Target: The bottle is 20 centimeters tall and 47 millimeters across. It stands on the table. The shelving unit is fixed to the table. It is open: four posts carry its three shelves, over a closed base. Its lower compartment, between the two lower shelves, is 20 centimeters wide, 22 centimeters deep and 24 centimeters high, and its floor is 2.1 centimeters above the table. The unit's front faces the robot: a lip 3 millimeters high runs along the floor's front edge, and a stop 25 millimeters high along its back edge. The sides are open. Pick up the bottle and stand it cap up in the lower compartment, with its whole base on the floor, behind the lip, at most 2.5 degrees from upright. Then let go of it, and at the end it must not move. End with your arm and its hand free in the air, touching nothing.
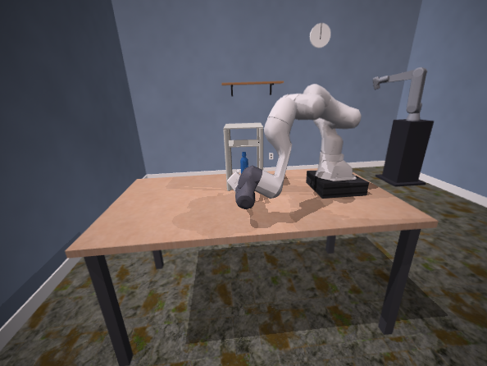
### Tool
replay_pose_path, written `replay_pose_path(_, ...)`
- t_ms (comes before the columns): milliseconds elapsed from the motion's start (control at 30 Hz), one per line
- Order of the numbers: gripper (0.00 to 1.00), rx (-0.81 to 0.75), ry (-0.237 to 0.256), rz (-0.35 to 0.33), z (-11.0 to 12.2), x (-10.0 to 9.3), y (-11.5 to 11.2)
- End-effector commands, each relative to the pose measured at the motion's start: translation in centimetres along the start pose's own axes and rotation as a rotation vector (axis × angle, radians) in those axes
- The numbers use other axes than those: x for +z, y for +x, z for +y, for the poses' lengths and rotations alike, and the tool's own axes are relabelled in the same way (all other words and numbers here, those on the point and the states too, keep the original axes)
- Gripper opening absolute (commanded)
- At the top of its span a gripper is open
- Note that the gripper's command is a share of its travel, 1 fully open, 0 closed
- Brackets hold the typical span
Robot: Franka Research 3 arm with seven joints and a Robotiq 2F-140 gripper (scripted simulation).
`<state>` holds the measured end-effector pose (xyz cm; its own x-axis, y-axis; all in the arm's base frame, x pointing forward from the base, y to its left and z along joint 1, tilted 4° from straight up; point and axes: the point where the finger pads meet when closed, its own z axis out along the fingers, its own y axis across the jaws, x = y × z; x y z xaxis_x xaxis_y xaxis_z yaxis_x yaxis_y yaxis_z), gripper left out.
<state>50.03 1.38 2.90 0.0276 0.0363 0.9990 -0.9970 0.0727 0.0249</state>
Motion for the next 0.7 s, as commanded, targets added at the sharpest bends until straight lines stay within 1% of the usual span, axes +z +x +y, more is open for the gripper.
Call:
replay_pose_path(0, 0.4, -0.017, -0.007, 0.006, 0.27, -0.32, 0.14)
replay_pose_path(433, 0.4, -0.017, -0.007, 0.006, 0.27, -0.48, 0.17)
replay_pose_path(667, 0.4, -0.017, -0.007, 0.006, 0.26, -0.48, 0.57)
